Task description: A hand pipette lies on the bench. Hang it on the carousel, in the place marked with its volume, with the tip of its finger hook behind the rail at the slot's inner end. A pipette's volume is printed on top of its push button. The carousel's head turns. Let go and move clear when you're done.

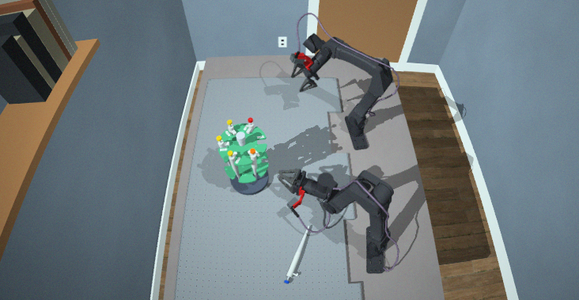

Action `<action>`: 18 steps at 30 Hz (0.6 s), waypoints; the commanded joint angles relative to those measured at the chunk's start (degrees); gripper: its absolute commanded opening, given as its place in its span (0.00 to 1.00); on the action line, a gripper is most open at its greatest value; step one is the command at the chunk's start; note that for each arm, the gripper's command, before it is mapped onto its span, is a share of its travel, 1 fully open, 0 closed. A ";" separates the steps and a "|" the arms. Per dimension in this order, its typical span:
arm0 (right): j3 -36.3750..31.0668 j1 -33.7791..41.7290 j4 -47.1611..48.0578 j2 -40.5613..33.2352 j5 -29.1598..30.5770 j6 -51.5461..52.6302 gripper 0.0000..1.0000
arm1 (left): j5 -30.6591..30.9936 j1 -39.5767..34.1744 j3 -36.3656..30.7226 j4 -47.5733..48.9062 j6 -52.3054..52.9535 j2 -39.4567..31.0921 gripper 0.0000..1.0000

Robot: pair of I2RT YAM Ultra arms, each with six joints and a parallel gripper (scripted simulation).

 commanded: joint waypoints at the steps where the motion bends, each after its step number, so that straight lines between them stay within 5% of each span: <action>1: 1.40 -0.48 0.82 0.01 -1.21 -0.28 1.00 | 0.97 1.05 2.91 -1.51 0.65 1.36 0.49; 18: 1.40 -0.48 0.82 0.01 -1.21 -0.28 1.00 | 2.45 2.54 8.75 -4.02 0.66 4.64 0.49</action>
